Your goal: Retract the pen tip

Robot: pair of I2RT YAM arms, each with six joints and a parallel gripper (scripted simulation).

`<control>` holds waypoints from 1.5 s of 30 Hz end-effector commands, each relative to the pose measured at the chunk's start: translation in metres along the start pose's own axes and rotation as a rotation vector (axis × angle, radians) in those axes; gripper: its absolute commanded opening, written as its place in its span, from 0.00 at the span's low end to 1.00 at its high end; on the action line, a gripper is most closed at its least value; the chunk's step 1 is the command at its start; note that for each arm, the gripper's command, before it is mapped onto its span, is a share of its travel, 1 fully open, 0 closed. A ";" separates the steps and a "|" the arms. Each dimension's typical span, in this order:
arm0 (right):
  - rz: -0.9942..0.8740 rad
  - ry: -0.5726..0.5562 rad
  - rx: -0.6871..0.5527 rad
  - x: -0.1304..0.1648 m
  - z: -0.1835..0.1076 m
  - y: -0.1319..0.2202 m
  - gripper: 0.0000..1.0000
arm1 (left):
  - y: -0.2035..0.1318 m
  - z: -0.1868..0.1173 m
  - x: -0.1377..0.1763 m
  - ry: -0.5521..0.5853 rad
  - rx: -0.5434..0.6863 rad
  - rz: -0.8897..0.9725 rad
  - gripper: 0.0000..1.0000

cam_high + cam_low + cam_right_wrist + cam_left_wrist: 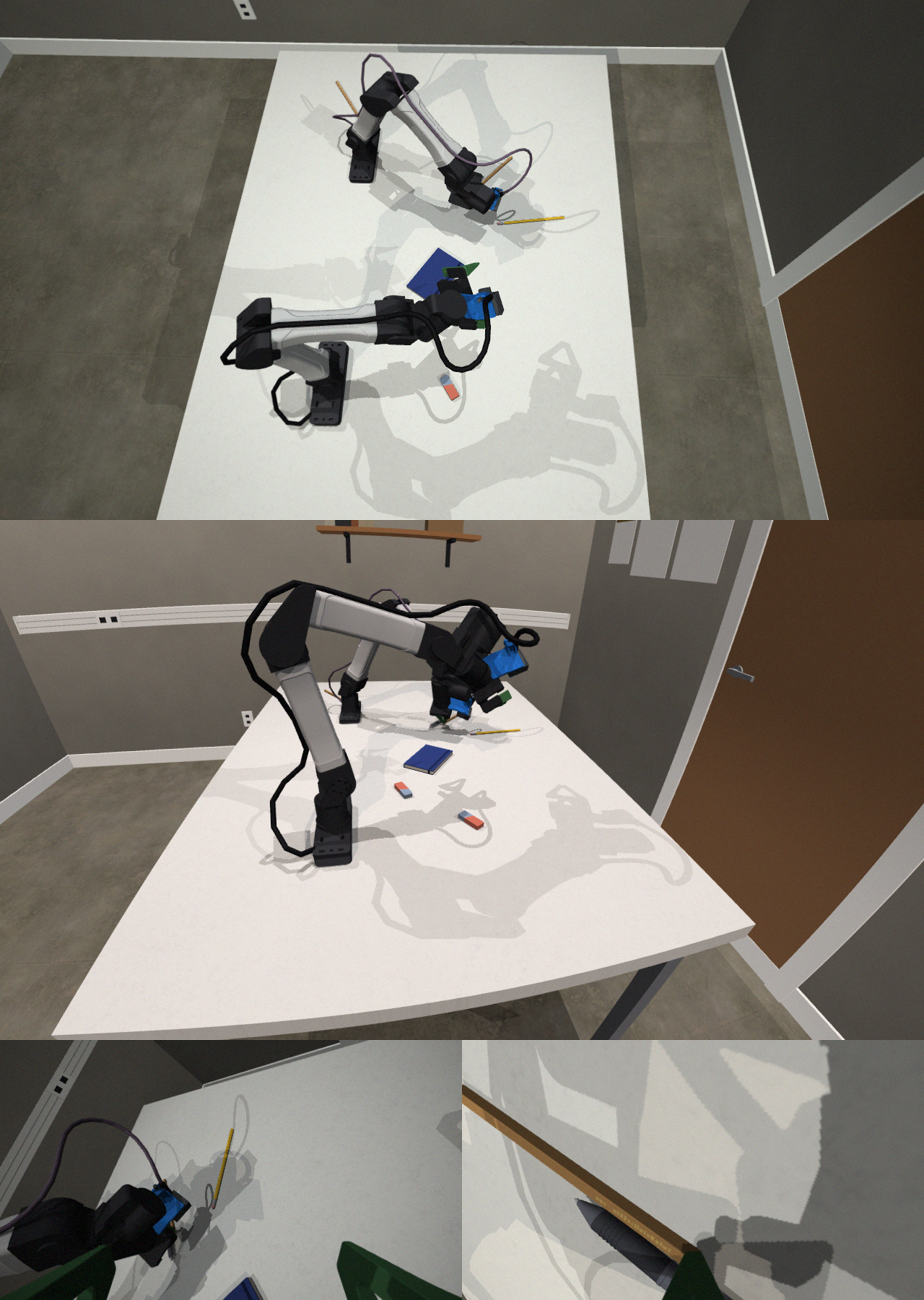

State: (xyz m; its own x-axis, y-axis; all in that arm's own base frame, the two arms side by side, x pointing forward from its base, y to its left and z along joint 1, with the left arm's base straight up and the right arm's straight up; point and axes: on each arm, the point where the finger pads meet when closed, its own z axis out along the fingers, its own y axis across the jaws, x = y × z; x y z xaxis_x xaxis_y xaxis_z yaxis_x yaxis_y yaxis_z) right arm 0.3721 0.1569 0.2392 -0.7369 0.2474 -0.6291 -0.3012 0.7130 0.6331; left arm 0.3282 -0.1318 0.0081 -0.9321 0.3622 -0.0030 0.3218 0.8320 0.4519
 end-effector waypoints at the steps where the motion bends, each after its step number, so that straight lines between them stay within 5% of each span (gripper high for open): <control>1: -0.012 -0.014 -0.008 -0.005 -0.003 0.005 1.00 | 0.006 0.002 -0.013 -0.022 -0.010 -0.016 0.00; 45: -0.012 -0.014 -0.008 -0.005 -0.003 0.005 1.00 | 0.021 0.009 -0.021 -0.025 0.001 -0.019 0.00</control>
State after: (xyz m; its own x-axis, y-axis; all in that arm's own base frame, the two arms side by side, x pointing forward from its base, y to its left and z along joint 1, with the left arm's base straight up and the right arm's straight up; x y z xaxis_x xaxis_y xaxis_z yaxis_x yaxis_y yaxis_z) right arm 0.3721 0.1569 0.2392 -0.7369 0.2474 -0.6291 -0.3012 0.7130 0.6331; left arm 0.3419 -0.1170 0.0077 -0.9319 0.3627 -0.0005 0.3232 0.8309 0.4529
